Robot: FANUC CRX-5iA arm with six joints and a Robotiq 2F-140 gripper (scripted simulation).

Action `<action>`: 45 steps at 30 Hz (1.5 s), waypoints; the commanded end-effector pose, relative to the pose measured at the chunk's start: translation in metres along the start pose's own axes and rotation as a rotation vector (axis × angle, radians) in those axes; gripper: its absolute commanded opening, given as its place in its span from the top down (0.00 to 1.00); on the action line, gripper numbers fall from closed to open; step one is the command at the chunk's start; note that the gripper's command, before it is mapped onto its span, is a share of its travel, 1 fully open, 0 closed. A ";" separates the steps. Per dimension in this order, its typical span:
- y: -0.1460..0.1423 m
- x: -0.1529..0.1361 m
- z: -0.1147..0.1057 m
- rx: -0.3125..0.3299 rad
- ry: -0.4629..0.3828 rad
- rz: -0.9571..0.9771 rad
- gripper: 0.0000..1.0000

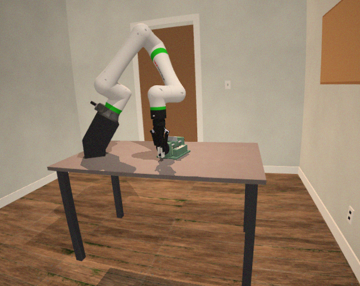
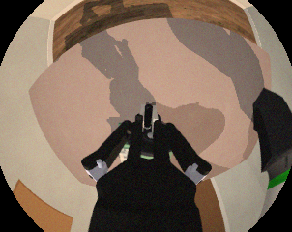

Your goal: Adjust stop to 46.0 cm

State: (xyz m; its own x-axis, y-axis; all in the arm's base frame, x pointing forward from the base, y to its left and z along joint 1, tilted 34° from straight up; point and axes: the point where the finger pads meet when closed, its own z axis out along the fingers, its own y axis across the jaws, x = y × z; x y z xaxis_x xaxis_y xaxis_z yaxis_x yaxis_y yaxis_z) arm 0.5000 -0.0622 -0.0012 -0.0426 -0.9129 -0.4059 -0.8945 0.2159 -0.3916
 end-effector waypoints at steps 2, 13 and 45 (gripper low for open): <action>0.000 0.000 0.000 0.001 0.000 0.000 0.96; 0.000 0.000 0.000 0.001 0.000 0.000 0.96; -0.002 0.000 -0.001 0.001 0.000 0.000 0.96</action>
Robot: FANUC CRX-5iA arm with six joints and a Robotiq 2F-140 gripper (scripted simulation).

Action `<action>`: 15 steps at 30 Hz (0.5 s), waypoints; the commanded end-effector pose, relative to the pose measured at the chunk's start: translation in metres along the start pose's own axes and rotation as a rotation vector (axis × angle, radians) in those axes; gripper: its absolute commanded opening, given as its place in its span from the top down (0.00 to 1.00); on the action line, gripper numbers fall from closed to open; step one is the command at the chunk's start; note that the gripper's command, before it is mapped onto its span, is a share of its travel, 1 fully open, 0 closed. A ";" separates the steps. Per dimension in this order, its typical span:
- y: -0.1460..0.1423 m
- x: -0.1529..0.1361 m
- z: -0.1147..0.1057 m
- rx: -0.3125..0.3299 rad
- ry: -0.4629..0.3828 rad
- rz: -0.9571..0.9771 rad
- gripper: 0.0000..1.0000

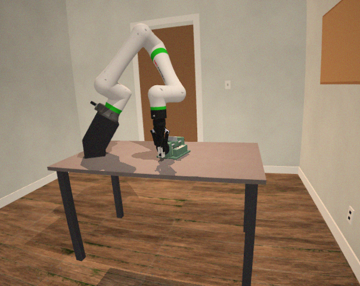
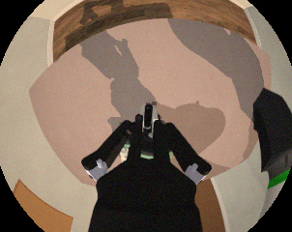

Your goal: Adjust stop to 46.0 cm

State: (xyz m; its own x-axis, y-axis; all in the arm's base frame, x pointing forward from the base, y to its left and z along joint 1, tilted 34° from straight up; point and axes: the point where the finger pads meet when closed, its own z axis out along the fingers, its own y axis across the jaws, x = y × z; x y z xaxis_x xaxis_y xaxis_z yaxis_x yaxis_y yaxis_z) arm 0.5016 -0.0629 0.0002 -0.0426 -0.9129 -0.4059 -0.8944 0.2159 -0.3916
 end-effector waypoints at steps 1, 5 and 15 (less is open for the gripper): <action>-0.001 0.000 0.000 0.001 0.000 0.000 0.96; -0.002 0.000 -0.001 0.001 0.000 0.000 0.96; -0.006 0.000 -0.003 0.001 0.000 0.000 0.96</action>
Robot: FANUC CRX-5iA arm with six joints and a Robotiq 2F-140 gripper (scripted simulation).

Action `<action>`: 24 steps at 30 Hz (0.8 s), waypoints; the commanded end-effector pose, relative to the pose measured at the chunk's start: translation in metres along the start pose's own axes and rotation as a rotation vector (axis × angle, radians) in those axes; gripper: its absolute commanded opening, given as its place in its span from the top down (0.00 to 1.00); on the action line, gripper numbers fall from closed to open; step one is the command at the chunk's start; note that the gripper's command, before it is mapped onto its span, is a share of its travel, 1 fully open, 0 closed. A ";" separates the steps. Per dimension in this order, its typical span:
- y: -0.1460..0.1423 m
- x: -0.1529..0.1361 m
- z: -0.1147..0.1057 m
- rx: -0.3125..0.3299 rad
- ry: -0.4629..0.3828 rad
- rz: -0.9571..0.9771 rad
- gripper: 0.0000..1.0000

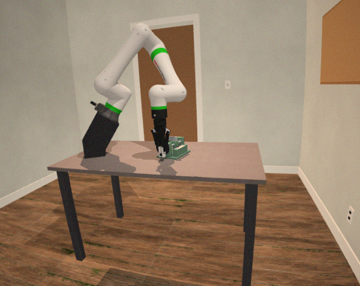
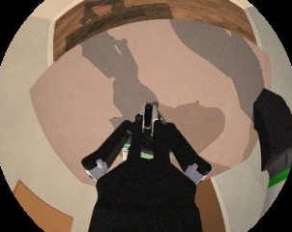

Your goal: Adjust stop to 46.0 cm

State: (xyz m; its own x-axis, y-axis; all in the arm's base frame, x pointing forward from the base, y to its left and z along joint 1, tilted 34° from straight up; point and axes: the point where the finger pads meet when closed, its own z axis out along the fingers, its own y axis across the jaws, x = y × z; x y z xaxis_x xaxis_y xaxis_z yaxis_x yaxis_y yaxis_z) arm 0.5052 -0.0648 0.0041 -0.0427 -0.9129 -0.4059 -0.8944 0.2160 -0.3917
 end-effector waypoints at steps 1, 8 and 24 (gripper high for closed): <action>-0.001 0.000 -0.001 0.000 0.000 0.000 0.96; -0.005 0.000 -0.003 0.000 0.000 0.000 0.96; -0.015 0.000 -0.016 0.000 0.000 0.000 0.96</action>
State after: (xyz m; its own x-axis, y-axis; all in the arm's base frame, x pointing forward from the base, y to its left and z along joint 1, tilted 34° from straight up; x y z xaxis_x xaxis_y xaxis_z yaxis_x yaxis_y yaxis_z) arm 0.5116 -0.0728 0.0213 -0.0426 -0.9130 -0.4058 -0.8942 0.2161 -0.3922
